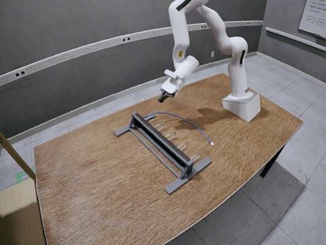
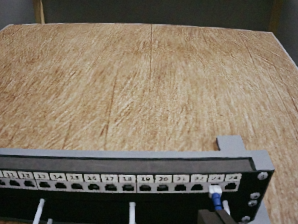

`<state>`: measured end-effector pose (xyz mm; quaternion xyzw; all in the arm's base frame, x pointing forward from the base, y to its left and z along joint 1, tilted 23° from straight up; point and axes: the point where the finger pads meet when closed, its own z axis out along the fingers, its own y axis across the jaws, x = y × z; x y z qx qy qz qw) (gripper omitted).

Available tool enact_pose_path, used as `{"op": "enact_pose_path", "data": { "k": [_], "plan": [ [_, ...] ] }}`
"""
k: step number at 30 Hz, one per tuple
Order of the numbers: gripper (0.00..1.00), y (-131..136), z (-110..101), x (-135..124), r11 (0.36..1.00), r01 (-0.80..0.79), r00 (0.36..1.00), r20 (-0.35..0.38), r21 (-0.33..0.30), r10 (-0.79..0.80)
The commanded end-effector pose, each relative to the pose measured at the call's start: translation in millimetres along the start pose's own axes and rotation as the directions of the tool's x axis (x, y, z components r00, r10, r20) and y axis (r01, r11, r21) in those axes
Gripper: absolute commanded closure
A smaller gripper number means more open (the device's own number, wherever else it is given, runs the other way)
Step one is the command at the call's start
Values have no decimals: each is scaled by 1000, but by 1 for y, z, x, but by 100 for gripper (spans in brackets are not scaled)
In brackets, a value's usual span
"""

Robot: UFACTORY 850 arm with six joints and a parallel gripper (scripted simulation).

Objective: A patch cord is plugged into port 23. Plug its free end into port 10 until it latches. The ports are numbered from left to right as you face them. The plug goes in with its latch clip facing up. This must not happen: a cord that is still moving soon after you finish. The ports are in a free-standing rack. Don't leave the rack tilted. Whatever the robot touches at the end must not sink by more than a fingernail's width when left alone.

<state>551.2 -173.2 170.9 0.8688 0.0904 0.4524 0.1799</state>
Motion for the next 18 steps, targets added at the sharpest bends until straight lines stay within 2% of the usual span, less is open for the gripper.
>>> {"op": "enact_pose_path", "data": {
  "k": [1,5,18],
  "plan": [
    [100,0,-4,1,1000,0,1000,-2,-1,0],
    [100,0,-7,1,1000,0,1000,-2,-1,0],
    [100,0,-40,1,1000,0,1000,-2,-1,0]
  ]
}}
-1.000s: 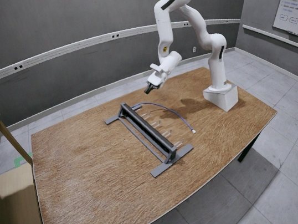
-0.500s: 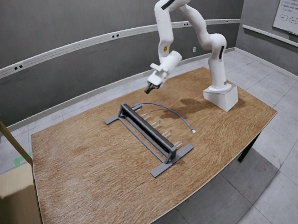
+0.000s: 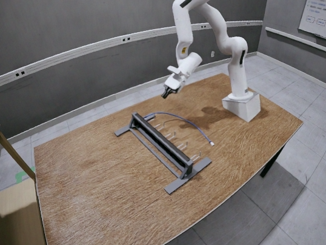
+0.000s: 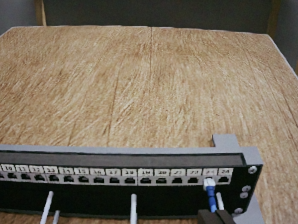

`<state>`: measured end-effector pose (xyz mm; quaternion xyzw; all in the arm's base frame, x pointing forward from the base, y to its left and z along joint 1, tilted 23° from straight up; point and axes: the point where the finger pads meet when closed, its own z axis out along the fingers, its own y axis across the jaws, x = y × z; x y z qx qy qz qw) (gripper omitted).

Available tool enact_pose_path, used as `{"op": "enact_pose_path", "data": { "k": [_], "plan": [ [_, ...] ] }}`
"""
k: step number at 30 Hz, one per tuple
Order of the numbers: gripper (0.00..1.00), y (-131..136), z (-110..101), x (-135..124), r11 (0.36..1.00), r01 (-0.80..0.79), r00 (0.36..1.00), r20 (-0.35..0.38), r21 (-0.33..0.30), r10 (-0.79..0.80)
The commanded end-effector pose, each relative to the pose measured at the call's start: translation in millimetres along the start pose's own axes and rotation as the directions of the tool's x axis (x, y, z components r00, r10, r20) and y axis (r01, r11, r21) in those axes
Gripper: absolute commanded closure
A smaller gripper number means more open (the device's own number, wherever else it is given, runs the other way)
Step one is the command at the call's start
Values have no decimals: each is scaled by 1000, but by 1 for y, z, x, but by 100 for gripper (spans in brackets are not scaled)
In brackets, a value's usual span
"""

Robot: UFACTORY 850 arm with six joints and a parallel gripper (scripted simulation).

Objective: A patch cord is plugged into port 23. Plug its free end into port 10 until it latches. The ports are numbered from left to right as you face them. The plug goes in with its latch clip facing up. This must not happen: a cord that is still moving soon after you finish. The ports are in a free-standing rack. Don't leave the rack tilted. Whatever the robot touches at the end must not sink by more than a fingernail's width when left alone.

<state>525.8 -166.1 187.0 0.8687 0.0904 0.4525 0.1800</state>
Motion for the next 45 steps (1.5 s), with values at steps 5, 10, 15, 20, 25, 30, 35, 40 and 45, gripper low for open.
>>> {"op": "enact_pose_path", "data": {
  "k": [5,10,15,20,25,30,35,40,45],
  "plan": [
    [100,0,-13,1,1000,0,1000,-2,0,0],
    [100,0,-15,1,1000,0,1000,-2,0,0],
    [100,0,-13,0,1000,9,1000,4,-5,-9],
    [100,0,-10,-1,999,35,999,19,-15,-34],
    [100,-2,0,-7,991,128,989,81,-44,-124],
    [100,-8,12,-17,966,254,955,174,-57,-240],
    [100,-15,18,-24,942,333,919,238,-49,-313],
    [100,-27,25,-34,902,431,857,320,-15,-404],
    [100,-42,29,-43,859,510,785,387,38,-484]
  ]
}}
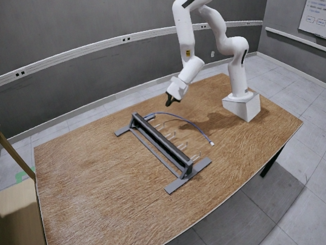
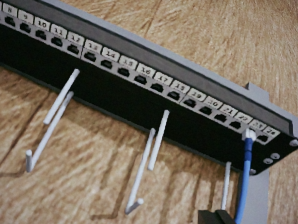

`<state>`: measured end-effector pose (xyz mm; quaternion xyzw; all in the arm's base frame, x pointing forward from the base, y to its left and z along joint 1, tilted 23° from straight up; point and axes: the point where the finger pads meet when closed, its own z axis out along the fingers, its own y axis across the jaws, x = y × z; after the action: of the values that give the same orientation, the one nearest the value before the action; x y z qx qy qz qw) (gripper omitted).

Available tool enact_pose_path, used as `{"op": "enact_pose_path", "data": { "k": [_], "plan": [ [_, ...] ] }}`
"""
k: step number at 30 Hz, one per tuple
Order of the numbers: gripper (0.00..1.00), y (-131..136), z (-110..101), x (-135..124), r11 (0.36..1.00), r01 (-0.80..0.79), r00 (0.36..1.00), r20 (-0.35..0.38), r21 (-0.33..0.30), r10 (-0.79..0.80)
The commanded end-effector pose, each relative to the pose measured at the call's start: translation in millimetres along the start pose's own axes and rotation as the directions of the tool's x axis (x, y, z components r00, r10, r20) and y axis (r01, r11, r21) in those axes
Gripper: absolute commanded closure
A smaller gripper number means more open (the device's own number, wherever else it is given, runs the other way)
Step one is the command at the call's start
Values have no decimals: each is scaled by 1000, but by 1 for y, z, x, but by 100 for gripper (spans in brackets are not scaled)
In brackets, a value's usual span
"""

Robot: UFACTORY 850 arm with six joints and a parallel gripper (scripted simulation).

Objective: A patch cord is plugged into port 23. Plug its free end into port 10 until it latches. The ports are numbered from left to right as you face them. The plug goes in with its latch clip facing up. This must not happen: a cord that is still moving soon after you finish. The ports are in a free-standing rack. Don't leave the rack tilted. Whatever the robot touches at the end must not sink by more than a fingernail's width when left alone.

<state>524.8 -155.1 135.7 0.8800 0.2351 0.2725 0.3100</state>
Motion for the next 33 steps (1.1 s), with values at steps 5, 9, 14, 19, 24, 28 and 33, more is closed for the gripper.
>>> {"op": "enact_pose_path", "data": {
  "k": [5,9,14,19,24,28,33],
  "plan": [
    [100,-34,9,0,979,198,965,164,46,-203],
    [100,-49,9,0,962,258,942,200,85,-270],
    [100,-75,9,0,927,341,897,241,157,-371],
    [100,-104,6,2,879,413,844,261,241,-468],
    [100,-129,2,4,831,461,799,262,311,-541],
    [100,-160,-4,7,767,508,746,245,391,-619],
    [100,-195,-12,11,688,549,691,206,474,-693]
  ]
}}
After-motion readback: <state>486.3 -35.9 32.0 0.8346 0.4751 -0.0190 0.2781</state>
